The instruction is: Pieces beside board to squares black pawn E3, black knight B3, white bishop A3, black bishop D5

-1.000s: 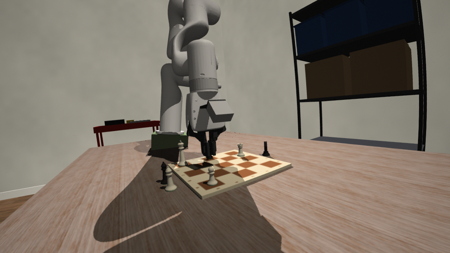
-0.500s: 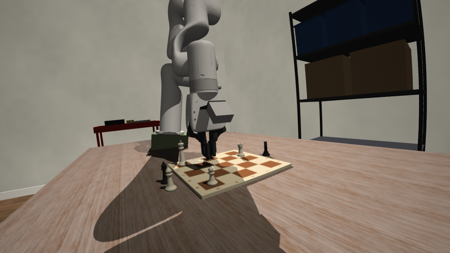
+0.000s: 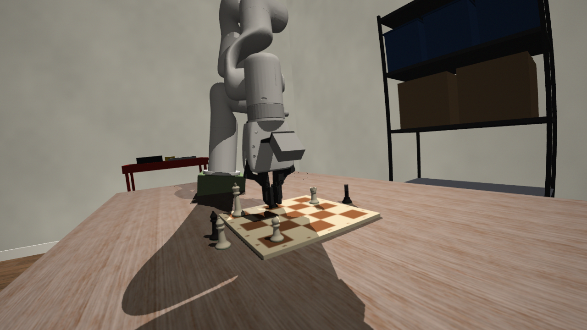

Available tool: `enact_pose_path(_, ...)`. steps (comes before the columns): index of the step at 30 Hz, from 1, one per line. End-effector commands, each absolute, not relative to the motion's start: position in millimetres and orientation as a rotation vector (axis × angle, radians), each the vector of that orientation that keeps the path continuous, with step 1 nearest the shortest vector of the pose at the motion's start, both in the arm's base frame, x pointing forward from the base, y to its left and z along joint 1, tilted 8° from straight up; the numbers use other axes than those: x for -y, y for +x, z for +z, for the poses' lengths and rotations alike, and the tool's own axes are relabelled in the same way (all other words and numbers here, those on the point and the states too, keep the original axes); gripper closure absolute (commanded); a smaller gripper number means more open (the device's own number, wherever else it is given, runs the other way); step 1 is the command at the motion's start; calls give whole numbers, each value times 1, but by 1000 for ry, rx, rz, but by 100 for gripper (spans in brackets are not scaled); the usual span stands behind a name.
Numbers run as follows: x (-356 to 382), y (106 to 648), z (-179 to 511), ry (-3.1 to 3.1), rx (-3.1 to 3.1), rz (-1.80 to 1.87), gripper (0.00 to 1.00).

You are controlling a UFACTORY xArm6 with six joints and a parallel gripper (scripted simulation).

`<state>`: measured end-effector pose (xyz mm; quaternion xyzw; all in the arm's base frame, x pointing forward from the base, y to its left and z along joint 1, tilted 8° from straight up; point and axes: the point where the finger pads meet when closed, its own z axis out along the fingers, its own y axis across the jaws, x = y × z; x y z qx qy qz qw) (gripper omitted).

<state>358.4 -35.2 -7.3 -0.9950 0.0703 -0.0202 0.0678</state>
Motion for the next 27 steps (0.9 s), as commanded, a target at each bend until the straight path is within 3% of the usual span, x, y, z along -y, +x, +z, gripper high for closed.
enact_pose_path(1, 35, 360, -6, -2998, -212, -66, 100)
enact_pose_path(25, 35, 360, -6, -2998, -212, -66, 100)
enact_pose_path(26, 35, 360, -6, -2998, -212, -66, 93)
enact_pose_path(27, 35, 360, -6, -2998, -212, -66, 93)
